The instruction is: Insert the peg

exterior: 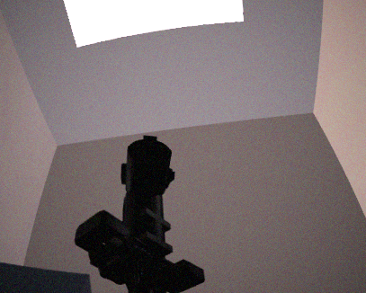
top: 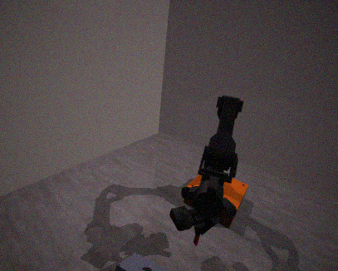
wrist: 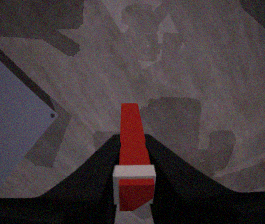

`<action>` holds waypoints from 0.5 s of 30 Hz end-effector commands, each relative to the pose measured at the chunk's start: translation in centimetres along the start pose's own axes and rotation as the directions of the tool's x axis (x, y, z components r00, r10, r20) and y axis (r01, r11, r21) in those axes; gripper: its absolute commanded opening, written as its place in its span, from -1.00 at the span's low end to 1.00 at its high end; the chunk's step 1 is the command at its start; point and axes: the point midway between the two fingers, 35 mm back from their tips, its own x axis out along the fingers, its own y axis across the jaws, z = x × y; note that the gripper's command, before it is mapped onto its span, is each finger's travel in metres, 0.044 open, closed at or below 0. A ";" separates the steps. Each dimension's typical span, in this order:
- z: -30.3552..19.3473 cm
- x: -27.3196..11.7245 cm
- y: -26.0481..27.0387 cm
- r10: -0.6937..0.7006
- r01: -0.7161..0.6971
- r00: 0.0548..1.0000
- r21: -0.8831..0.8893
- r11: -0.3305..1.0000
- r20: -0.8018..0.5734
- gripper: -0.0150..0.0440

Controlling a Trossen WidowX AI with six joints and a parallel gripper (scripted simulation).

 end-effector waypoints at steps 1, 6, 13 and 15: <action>0.1 0.1 0.0 0.000 -0.001 1.000 -0.037 0.999 -0.008 -0.49; 0.1 0.1 0.2 0.007 -0.008 1.000 -0.081 0.997 -0.017 -0.49; 0.2 0.0 0.5 0.015 -0.020 0.999 -0.142 0.990 -0.030 -0.49; 0.2 0.0 0.6 0.018 -0.023 0.999 -0.159 0.987 -0.033 -0.49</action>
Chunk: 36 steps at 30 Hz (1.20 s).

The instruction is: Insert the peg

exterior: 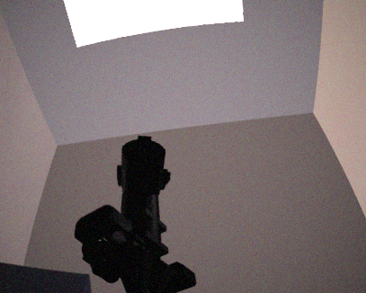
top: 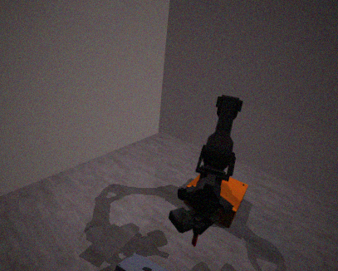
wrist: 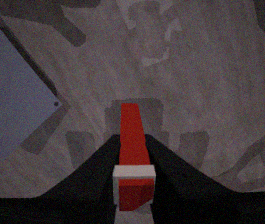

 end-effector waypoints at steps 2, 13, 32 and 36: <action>0.1 0.1 0.1 0.003 -0.003 1.000 -0.045 0.999 -0.009 -0.49; 0.2 0.0 0.5 0.020 -0.024 0.999 -0.142 0.990 -0.027 -0.49; 0.5 -0.1 1.2 0.051 -0.065 0.997 -0.305 0.950 -0.055 -0.49; 0.6 -0.1 1.3 0.057 -0.075 0.996 -0.338 0.938 -0.061 -0.49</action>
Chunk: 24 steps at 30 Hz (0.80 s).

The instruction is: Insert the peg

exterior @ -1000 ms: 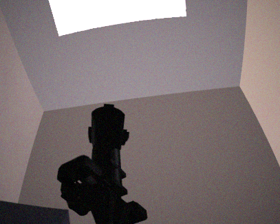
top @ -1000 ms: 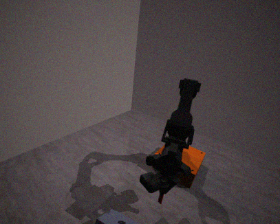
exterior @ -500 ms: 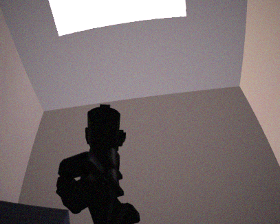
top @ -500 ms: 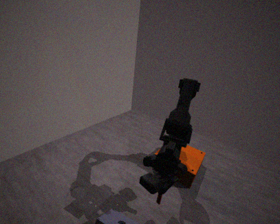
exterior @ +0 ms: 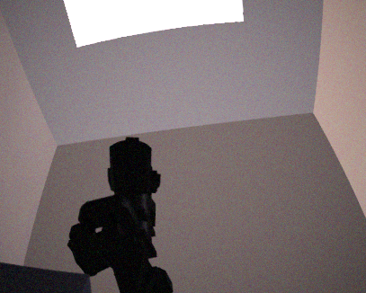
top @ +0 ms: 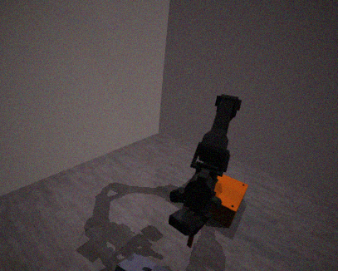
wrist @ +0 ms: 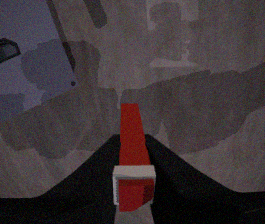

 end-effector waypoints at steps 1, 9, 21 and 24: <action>0.1 0.0 0.0 0.004 -0.004 1.000 -0.037 0.999 -0.006 -0.49; 0.3 0.0 0.2 0.021 -0.022 1.000 -0.108 0.994 -0.013 -0.49; 0.6 -0.1 0.6 0.045 -0.049 0.999 -0.213 0.976 -0.023 -0.49; 0.7 -0.1 0.7 0.052 -0.056 0.998 -0.239 0.969 -0.025 -0.49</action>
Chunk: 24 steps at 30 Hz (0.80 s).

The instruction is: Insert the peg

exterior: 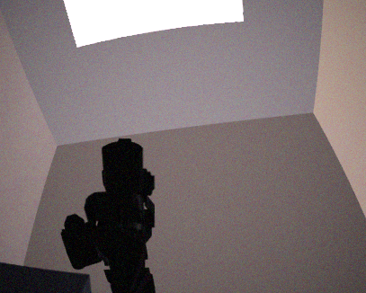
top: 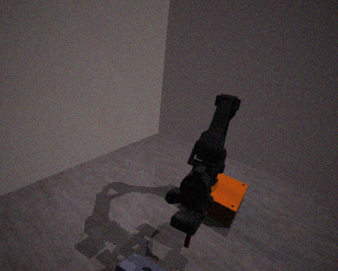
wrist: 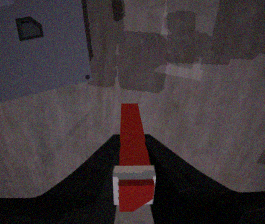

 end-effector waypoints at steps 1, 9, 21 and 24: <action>0.1 0.0 0.0 0.006 -0.006 1.000 -0.037 0.999 -0.005 -0.49; 0.3 0.0 0.2 0.023 -0.024 1.000 -0.108 0.994 -0.007 -0.49; 0.8 -0.1 0.4 0.050 -0.051 0.999 -0.214 0.975 -0.010 -0.49; 0.9 -0.1 0.5 0.057 -0.057 0.998 -0.240 0.969 -0.011 -0.49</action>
